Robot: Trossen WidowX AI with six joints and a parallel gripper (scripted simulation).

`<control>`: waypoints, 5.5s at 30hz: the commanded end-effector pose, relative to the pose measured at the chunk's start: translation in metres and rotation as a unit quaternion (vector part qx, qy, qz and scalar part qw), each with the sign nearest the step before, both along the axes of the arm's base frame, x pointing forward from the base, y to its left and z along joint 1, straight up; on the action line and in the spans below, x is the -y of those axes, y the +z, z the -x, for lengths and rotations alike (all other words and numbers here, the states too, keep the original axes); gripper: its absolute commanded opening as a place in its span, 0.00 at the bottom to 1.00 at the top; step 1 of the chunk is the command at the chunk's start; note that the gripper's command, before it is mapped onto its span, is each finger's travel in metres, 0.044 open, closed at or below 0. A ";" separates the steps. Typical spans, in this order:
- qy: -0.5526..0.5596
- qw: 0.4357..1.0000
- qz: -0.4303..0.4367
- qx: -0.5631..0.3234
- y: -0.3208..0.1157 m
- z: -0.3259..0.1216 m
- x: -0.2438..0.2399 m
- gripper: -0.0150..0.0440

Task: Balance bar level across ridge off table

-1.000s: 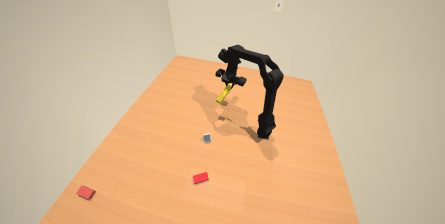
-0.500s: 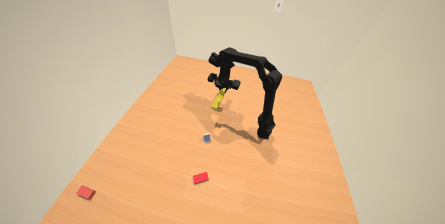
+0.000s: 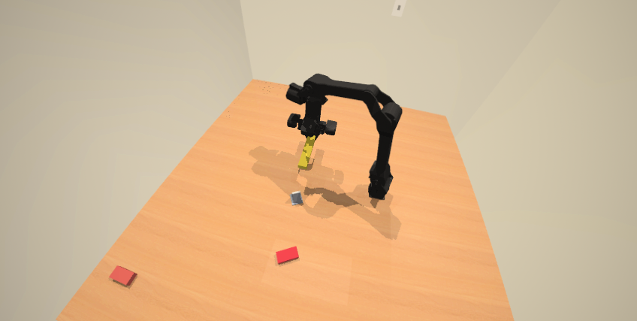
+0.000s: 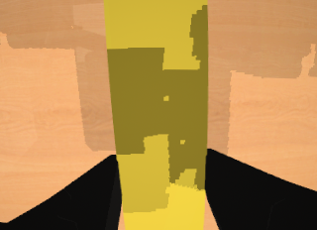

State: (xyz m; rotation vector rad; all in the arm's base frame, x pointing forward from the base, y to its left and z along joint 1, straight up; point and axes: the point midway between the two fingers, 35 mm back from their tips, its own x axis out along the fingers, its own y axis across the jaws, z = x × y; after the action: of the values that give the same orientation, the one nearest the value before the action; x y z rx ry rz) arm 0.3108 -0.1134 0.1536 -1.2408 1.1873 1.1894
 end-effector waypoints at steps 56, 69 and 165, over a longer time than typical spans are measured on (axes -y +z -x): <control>0.243 0.970 -0.001 0.001 -0.005 -0.013 -0.199 0.25; 0.244 0.970 -0.001 0.001 -0.026 -0.015 -0.200 0.25; 0.244 0.970 -0.001 0.001 -0.047 -0.015 -0.200 0.25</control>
State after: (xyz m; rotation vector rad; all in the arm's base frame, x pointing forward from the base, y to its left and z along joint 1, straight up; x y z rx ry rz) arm 0.3252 0.0860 0.1070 -1.5884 0.8981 1.5425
